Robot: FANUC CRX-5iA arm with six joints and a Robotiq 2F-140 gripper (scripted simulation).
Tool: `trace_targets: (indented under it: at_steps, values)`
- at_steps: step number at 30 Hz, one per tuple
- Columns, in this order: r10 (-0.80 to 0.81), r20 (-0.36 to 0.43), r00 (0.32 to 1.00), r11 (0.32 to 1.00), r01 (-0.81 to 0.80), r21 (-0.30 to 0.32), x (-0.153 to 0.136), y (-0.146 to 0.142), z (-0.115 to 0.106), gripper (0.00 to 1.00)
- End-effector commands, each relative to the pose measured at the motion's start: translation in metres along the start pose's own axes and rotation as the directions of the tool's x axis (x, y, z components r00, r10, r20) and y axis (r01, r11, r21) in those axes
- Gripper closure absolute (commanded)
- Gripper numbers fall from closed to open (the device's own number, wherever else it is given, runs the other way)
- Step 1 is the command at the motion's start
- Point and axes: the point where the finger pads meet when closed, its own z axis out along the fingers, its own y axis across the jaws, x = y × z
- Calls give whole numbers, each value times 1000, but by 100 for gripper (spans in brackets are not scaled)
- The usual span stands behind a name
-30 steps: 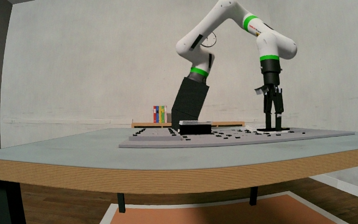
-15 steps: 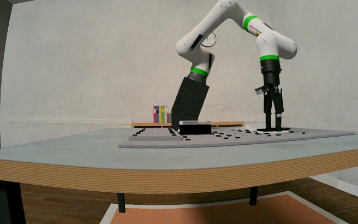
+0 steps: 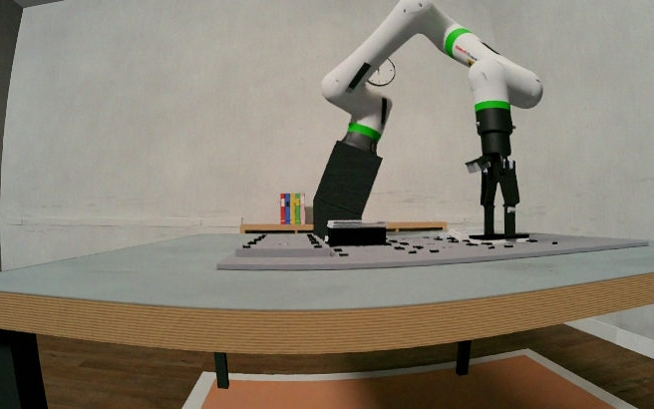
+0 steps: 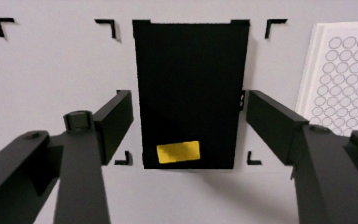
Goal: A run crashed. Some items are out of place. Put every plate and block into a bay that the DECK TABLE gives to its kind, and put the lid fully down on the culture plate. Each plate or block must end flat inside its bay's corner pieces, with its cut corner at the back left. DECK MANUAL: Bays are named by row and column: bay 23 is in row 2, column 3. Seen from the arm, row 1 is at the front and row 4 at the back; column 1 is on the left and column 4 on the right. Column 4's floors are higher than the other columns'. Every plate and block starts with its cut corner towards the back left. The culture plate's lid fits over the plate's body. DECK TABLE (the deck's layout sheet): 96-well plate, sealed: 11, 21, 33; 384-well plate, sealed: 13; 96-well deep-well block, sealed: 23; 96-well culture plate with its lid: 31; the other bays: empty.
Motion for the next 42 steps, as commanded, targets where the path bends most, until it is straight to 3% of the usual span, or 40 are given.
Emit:
trace_targets:
  at_steps: [1,14,42]
  values:
    - [0,0,1000,1000,0,2,0,-1,-1,30]
    - [0,0,1000,1000,0,2,0,-1,-1,30]
    - [0,0,1000,1000,0,2,0,-1,-33,30]
